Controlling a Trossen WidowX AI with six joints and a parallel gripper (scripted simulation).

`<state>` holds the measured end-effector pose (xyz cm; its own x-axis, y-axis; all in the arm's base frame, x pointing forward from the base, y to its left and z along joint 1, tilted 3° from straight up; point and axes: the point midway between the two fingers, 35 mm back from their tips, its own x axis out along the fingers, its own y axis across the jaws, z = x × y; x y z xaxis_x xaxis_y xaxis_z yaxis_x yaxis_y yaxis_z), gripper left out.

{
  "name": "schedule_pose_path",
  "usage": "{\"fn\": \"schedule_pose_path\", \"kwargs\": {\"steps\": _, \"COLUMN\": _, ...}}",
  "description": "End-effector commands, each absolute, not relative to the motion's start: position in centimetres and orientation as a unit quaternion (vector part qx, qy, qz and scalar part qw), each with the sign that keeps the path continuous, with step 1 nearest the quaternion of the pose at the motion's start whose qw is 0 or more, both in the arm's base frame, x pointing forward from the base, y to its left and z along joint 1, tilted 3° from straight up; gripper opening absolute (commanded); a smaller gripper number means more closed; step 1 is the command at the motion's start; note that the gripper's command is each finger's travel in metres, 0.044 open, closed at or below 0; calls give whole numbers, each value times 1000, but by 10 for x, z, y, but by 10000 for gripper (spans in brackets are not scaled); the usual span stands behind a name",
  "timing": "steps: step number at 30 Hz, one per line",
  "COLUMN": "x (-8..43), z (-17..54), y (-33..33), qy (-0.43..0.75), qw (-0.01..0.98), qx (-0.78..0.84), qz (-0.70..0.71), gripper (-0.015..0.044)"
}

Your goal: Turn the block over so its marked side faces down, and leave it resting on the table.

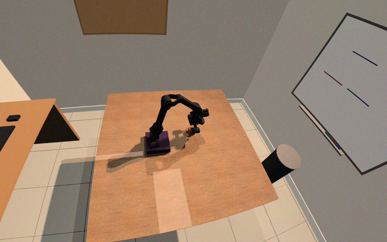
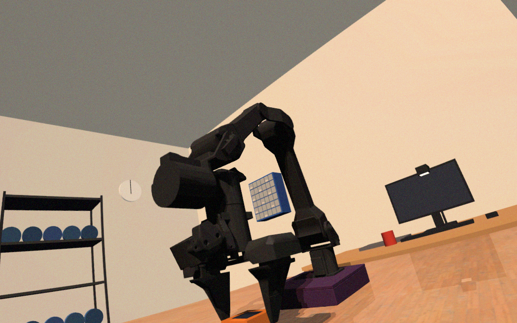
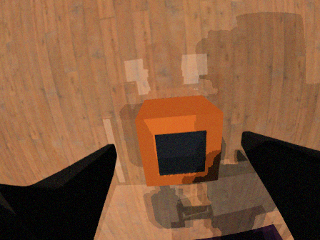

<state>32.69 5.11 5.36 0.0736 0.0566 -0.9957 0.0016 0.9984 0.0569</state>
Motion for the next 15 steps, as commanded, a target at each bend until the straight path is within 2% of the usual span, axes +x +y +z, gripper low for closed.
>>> {"fn": "schedule_pose_path", "kwargs": {"steps": 1, "x": 326, "z": 46, "y": 51, "qy": 682, "qw": 731, "qx": 21, "qz": 16, "gripper": 440}}
{"fn": "schedule_pose_path", "kwargs": {"steps": 5, "x": 326, "z": 42, "y": 51, "qy": 682, "qw": 731, "qx": 21, "qz": 16, "gripper": 440}}
{"fn": "schedule_pose_path", "kwargs": {"steps": 13, "x": 326, "z": 42, "y": 51, "qy": 682, "qw": 731, "qx": 21, "qz": 16, "gripper": 230}}
{"fn": "schedule_pose_path", "kwargs": {"steps": 15, "x": 326, "z": 42, "y": 51, "qy": 682, "qw": 731, "qx": 21, "qz": 16, "gripper": 217}}
